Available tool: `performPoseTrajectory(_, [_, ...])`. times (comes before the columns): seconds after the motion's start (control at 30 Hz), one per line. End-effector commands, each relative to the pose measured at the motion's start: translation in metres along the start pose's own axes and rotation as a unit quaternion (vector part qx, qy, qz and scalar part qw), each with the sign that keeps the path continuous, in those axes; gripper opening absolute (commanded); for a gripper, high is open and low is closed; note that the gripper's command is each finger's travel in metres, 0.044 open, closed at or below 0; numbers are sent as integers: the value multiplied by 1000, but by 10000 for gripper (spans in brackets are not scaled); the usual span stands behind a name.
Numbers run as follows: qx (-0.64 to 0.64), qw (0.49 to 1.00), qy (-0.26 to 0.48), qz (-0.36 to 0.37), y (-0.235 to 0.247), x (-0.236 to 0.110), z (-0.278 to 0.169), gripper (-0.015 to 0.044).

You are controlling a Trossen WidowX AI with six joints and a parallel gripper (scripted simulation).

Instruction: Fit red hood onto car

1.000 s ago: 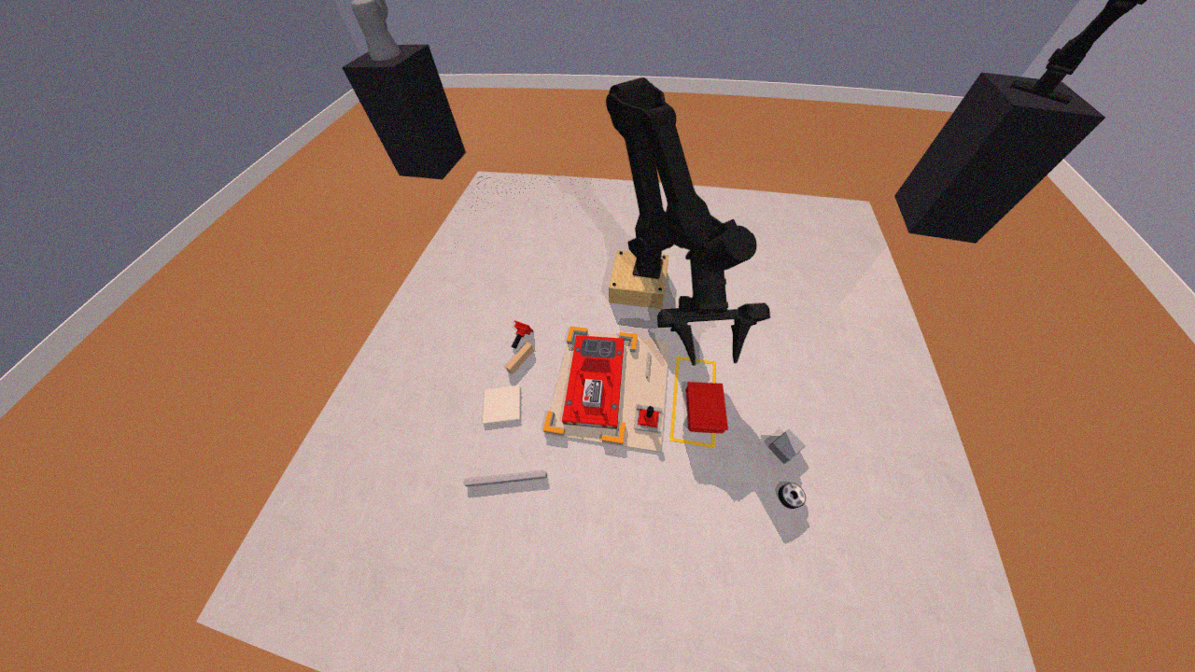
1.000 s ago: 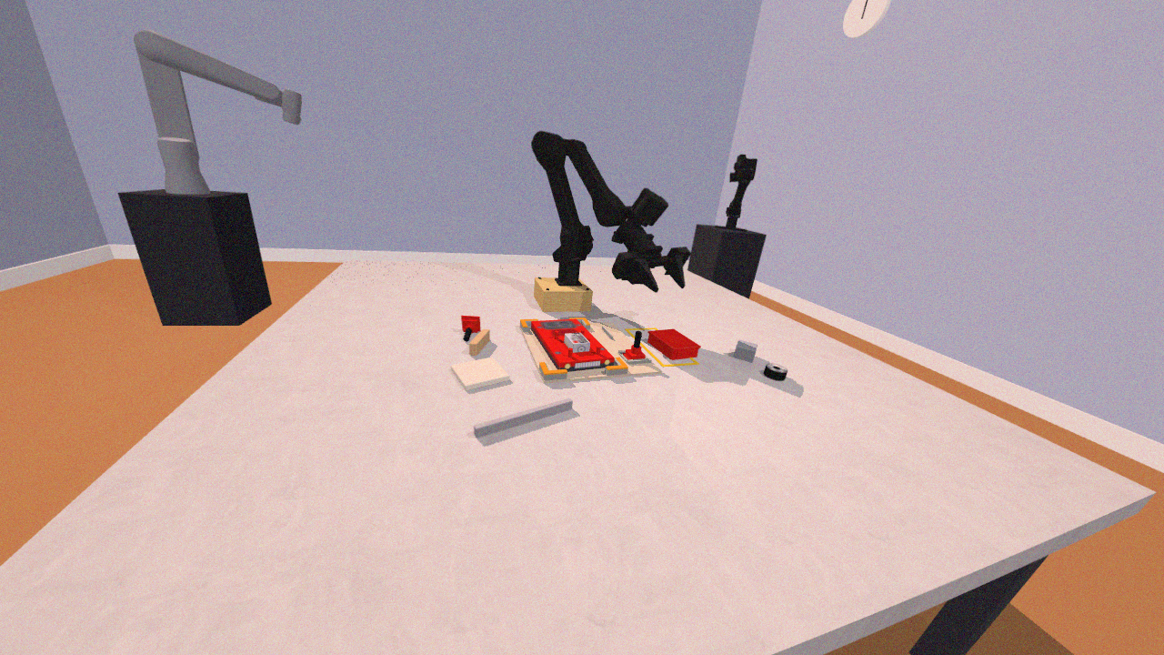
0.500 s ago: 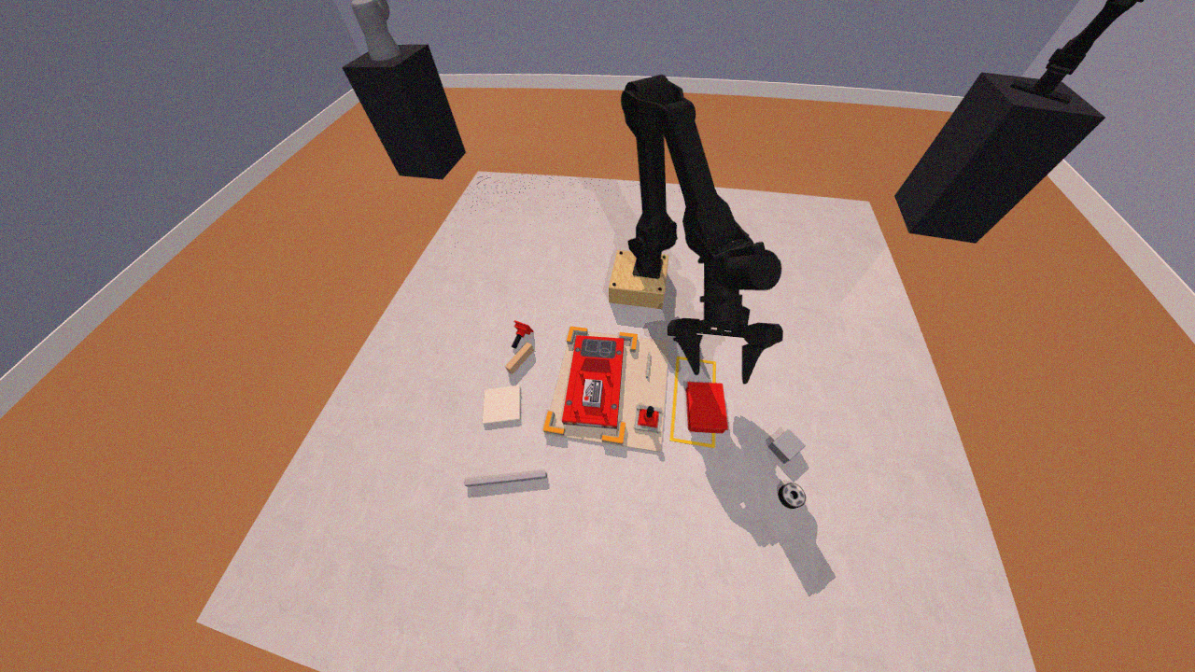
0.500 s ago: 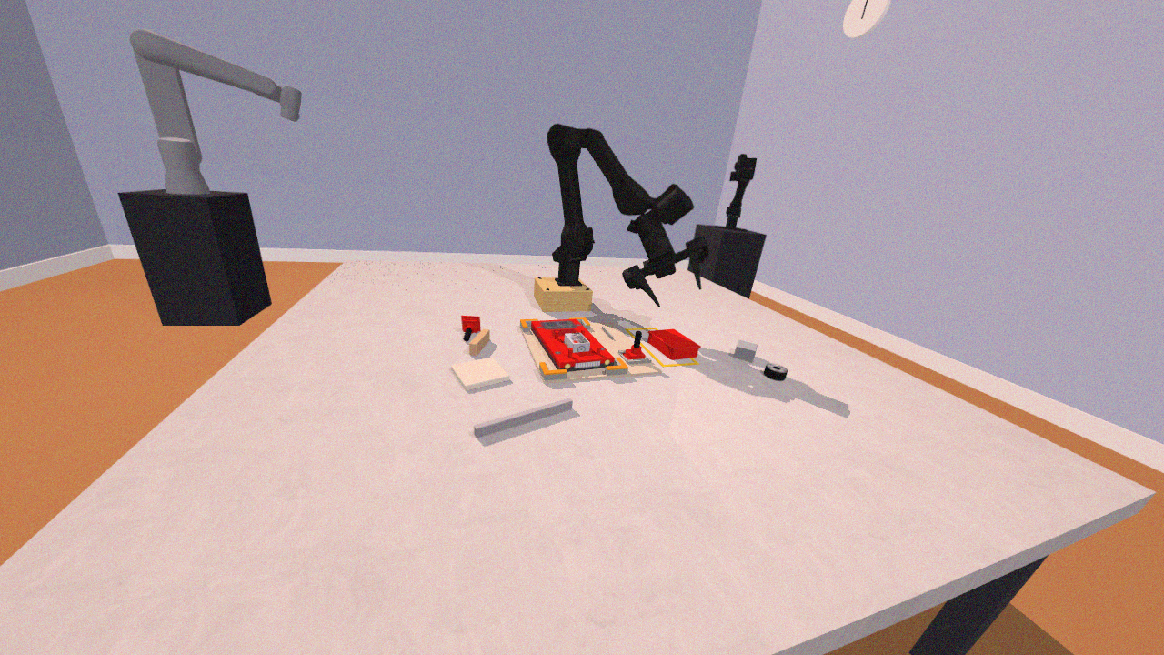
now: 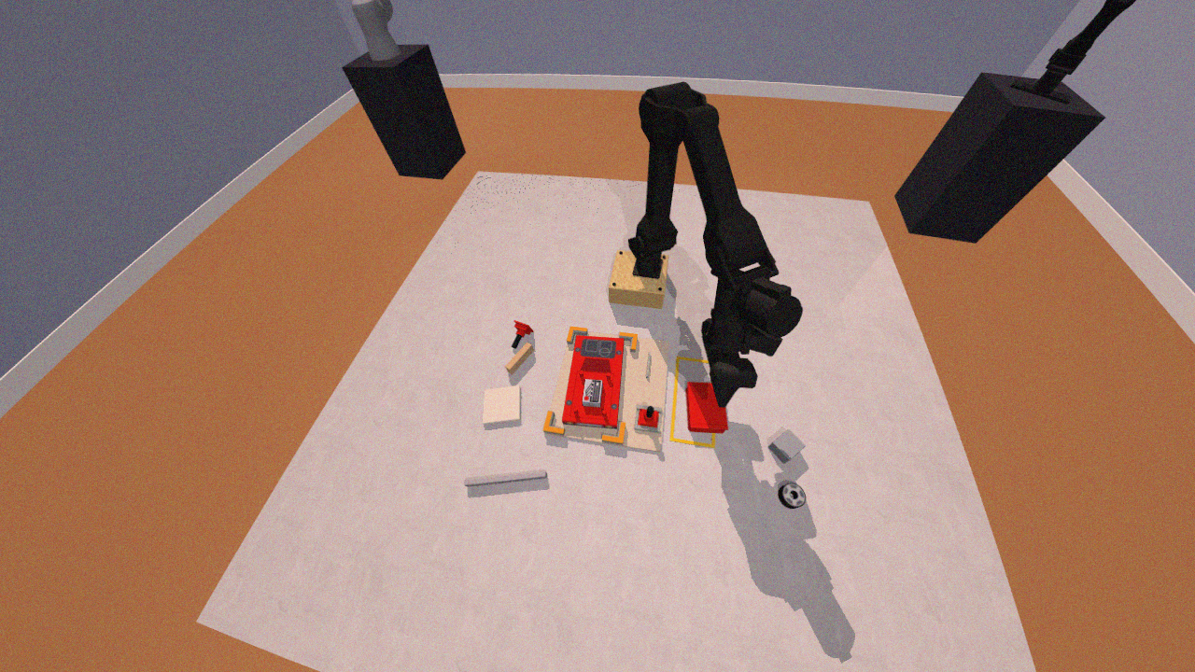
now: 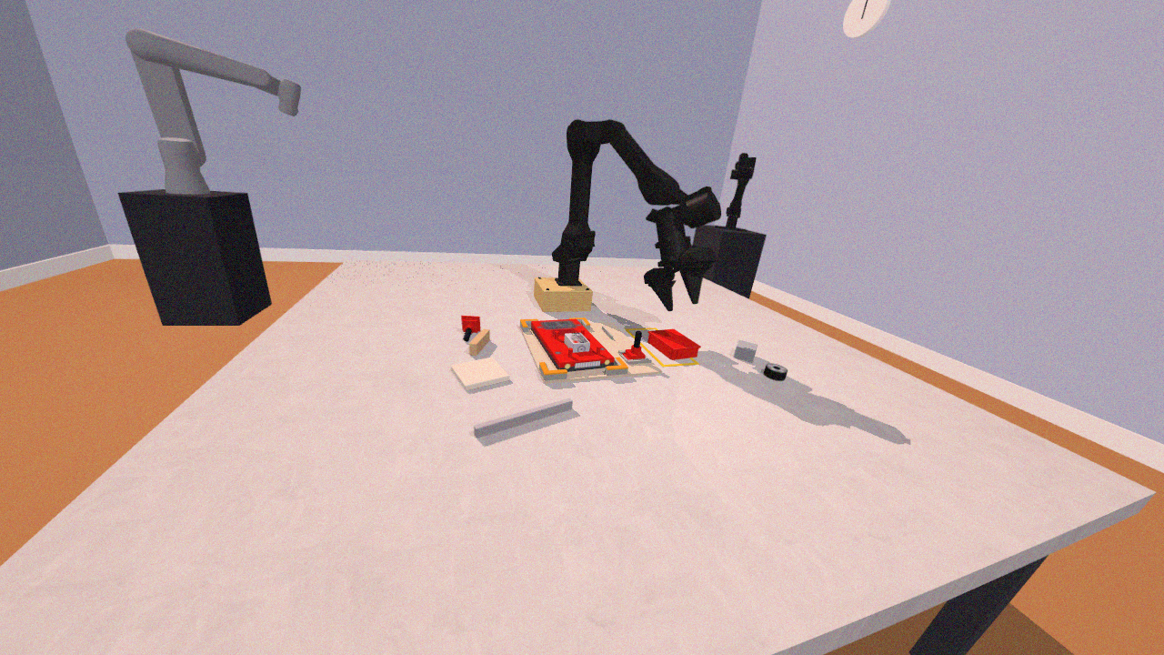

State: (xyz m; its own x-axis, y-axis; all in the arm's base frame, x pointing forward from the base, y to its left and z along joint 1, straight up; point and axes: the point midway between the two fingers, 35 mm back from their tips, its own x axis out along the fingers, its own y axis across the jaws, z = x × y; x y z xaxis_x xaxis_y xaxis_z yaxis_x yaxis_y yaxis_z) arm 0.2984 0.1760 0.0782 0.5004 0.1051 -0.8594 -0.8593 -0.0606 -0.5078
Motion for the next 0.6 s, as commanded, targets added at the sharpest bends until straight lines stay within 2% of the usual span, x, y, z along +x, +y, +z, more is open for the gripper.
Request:
performPoseTrajectory(0.0, [276,956,43,92,-2,12,-2,440])
performPoseTrajectory(0.17, [456,874,96,136,-4,14,-2,440])
performPoseTrajectory(0.4, [652,716,185,164,-7,15,-3,440])
performPoseTrajectory(0.57, [657,711,188,164,-7,15,-3,440])
